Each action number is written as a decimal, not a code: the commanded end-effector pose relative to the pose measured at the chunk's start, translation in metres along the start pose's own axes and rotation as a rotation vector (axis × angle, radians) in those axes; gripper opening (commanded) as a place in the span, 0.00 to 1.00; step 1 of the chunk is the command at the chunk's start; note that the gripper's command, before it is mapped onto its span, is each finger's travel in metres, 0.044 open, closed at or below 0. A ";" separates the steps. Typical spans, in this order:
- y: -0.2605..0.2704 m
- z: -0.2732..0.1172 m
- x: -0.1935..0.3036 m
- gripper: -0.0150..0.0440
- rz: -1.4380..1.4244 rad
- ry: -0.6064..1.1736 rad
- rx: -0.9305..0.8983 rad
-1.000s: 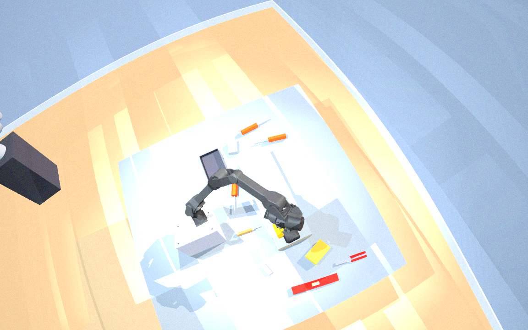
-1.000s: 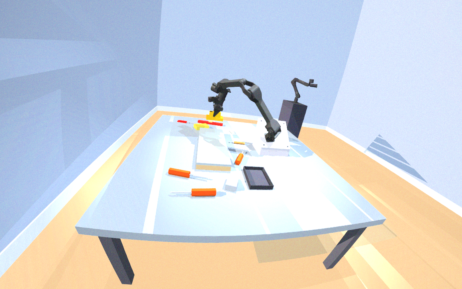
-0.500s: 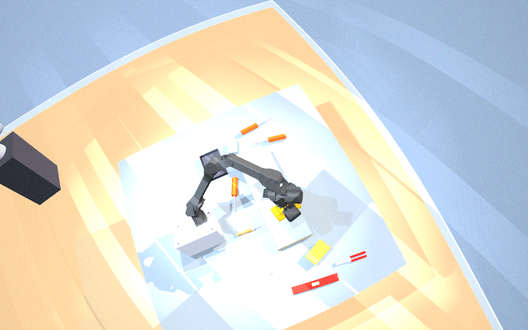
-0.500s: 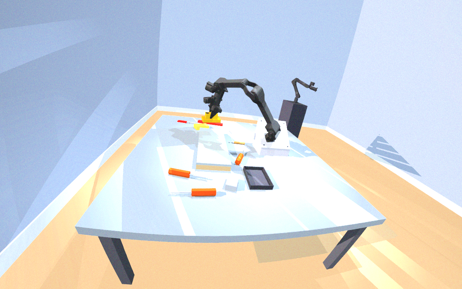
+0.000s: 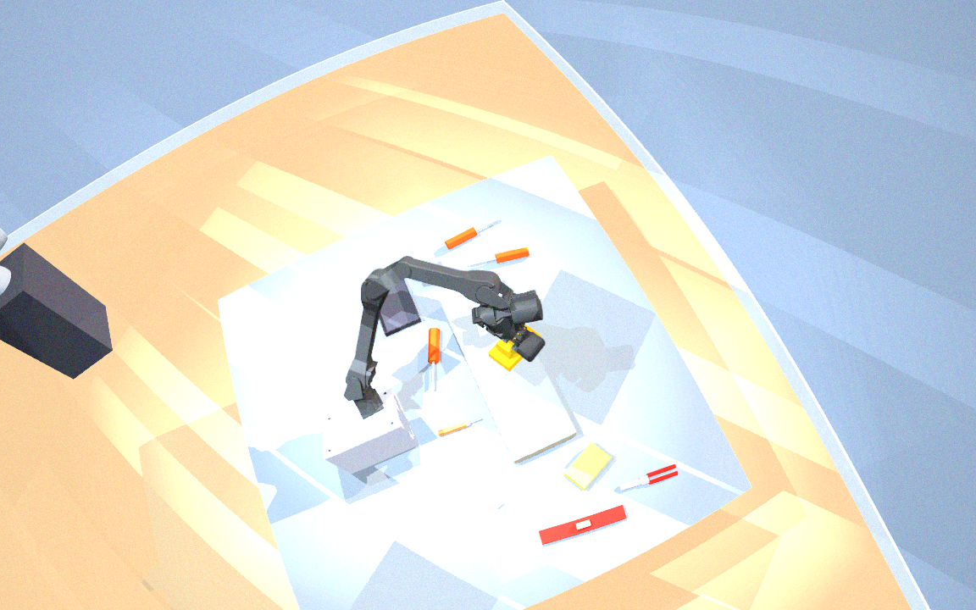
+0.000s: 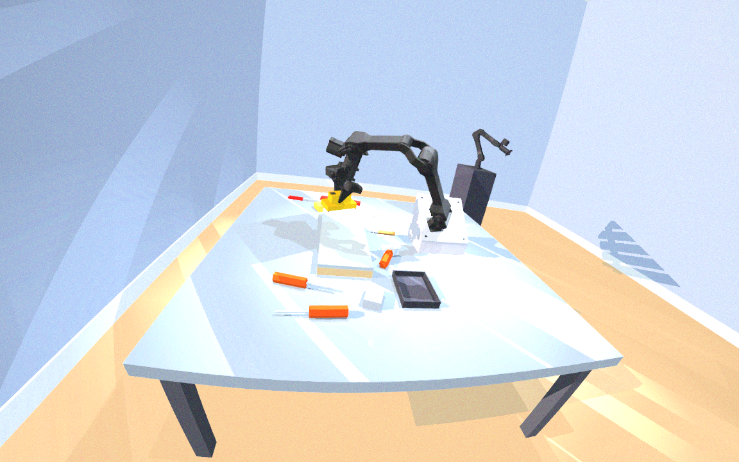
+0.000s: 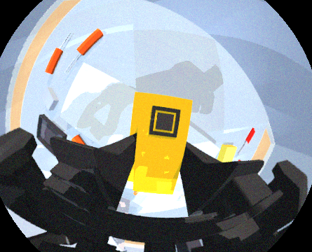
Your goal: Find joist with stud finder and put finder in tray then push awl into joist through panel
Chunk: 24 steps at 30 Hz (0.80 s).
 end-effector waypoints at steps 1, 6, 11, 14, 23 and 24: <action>0.029 -0.002 -0.009 0.25 -0.075 -0.011 -0.005; 0.065 0.000 -0.016 0.25 -0.160 -0.011 -0.020; 0.101 0.002 -0.019 0.25 -0.244 -0.013 -0.037; 0.122 0.003 -0.019 0.25 -0.295 -0.015 -0.049; 0.184 0.004 -0.012 0.25 -0.446 -0.023 -0.092; 0.190 0.004 -0.011 0.25 -0.462 -0.024 -0.097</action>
Point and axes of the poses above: the point midway between the two fingers, 35 mm back from their tips, its own z axis out along the fingers, its own y axis across the jaws, x = y × z, the point moved 7 cm from there along -z, back along the fingers, and after that the axes turned 5 degrees about z, right-handed, at the moved point
